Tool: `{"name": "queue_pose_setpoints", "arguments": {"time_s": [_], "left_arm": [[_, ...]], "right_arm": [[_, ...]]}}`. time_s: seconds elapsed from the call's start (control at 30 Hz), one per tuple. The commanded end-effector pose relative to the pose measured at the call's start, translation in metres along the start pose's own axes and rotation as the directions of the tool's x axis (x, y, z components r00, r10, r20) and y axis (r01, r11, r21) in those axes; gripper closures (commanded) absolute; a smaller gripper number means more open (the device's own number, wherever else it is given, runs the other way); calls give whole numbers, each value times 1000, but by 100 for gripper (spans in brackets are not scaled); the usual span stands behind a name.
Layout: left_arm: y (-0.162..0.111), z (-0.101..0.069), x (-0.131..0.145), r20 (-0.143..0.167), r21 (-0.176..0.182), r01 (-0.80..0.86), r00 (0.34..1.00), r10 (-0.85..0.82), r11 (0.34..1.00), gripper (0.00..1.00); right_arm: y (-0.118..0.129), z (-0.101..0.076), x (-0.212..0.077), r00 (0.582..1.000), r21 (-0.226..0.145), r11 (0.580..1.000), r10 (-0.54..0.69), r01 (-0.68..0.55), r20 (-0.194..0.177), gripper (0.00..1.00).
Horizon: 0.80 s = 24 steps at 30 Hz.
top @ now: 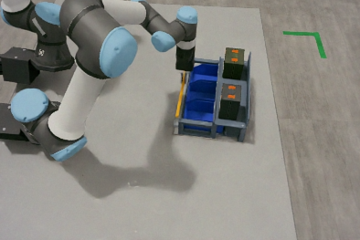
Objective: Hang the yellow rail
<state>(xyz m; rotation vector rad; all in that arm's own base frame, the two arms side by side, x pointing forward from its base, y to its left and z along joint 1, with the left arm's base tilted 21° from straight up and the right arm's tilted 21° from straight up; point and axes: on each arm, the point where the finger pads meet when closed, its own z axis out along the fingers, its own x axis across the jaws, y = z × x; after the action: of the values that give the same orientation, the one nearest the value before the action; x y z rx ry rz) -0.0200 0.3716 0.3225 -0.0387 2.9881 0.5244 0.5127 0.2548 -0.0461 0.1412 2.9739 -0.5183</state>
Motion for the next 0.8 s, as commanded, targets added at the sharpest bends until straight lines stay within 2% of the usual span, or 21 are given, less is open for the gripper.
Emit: {"name": "queue_pose_setpoints", "arguments": {"time_s": [0.0,0.77], "left_arm": [[0,0,1,0,-2,1,1000,-1,1000,0],[0,0,1,0,-2,1,1000,-1,1000,0]], "right_arm": [[0,-1,-1,1000,-2,1000,1,-1,2,100],[0,4,-1,1000,0,1000,0,0,1,100]]}}
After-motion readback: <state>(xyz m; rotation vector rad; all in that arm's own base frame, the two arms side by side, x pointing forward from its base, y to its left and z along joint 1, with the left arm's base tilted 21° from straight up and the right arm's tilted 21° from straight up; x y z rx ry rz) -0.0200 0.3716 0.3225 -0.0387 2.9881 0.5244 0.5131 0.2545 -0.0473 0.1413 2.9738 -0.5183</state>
